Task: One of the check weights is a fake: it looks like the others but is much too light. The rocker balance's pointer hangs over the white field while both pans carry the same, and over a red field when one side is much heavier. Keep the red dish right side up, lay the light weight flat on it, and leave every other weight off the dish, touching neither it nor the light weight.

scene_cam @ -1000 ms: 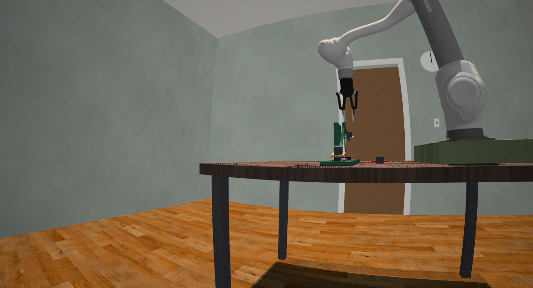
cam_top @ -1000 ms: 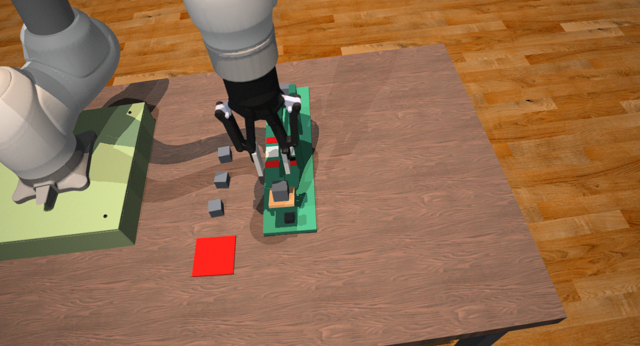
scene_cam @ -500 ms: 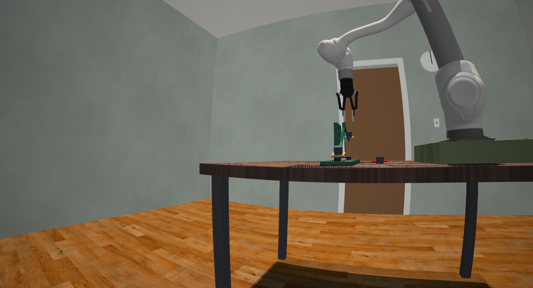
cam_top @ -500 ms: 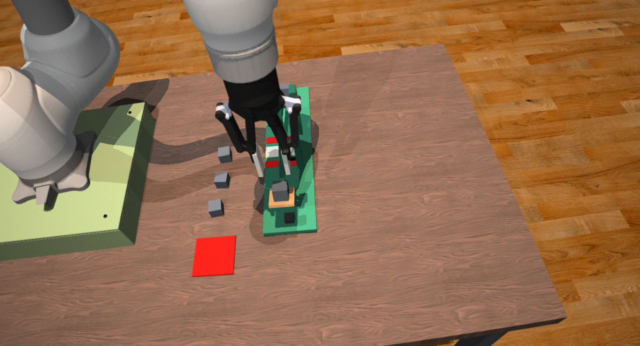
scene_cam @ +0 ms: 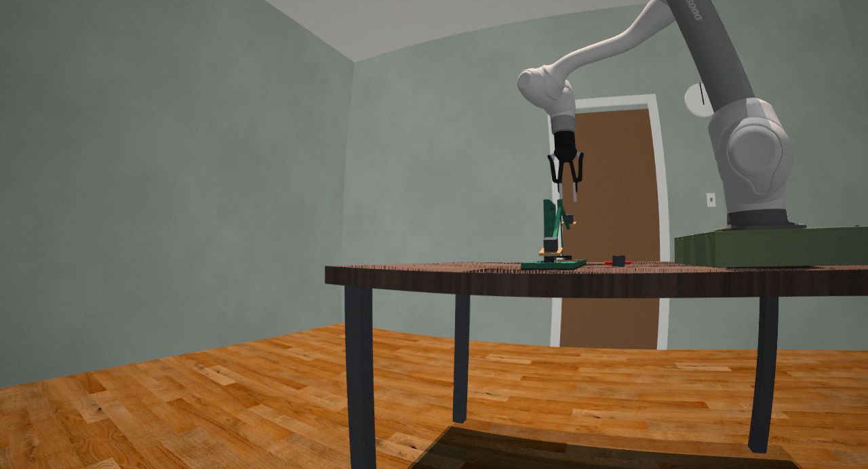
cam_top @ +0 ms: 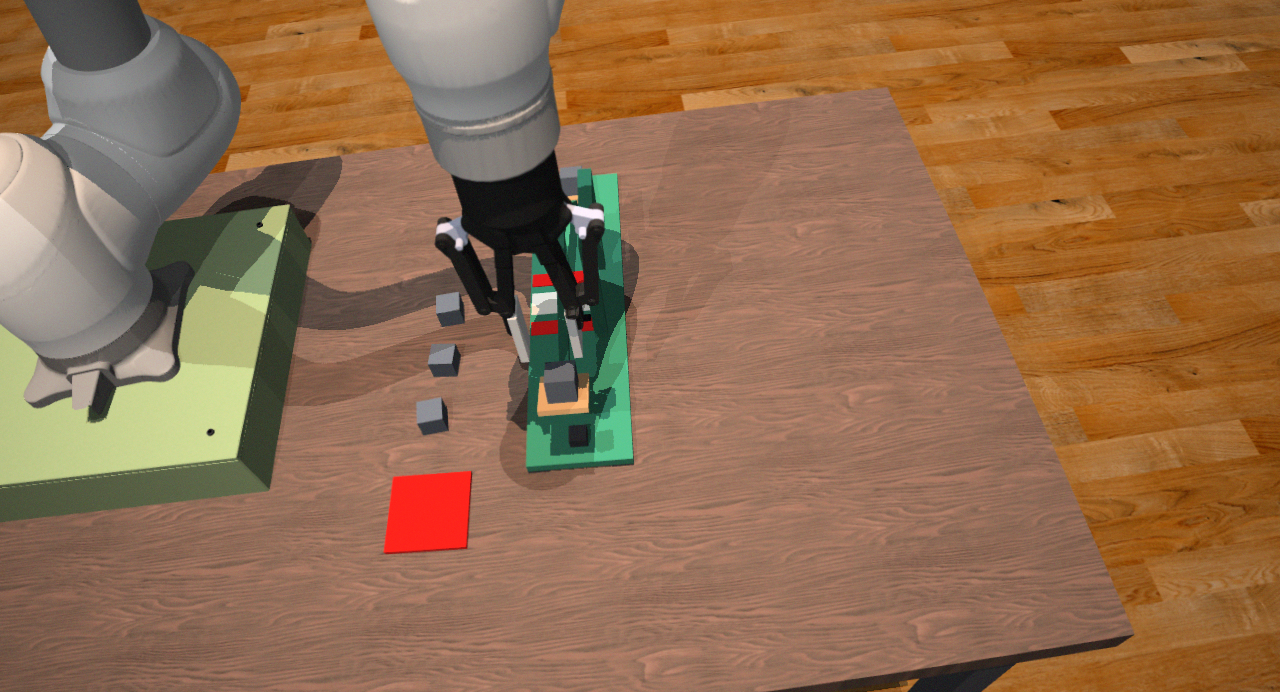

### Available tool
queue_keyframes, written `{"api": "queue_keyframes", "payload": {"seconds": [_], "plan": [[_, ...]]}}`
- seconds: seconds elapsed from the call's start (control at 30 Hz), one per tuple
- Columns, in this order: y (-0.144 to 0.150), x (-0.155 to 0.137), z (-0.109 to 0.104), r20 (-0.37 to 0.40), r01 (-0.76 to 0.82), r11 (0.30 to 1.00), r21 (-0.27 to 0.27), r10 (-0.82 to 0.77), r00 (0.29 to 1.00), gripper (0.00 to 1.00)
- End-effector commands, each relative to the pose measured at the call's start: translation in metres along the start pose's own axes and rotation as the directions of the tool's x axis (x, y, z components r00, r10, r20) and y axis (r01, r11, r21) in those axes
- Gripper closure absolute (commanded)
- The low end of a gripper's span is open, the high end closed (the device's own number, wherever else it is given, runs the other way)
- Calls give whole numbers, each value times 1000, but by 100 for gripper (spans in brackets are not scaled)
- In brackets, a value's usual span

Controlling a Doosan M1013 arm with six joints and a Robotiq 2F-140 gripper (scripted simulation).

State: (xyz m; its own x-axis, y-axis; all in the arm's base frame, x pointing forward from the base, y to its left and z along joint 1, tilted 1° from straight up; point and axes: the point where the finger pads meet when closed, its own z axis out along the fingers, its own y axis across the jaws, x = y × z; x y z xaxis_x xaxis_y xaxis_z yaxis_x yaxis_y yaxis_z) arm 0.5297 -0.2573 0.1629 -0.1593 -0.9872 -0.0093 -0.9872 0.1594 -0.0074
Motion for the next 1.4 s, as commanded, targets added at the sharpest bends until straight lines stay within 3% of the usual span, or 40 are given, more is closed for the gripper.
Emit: {"api": "queue_keyframes", "payload": {"seconds": [0.0, 0.73, 1.37], "plan": [[0, 0, 5, 0, 0, 1000, 0, 0, 1000, 65], [0, 1, 31, 0, 0, 1000, 0, 0, 1000, 65], [0, 1, 34, 0, 0, 1000, 0, 0, 1000, 65]]}}
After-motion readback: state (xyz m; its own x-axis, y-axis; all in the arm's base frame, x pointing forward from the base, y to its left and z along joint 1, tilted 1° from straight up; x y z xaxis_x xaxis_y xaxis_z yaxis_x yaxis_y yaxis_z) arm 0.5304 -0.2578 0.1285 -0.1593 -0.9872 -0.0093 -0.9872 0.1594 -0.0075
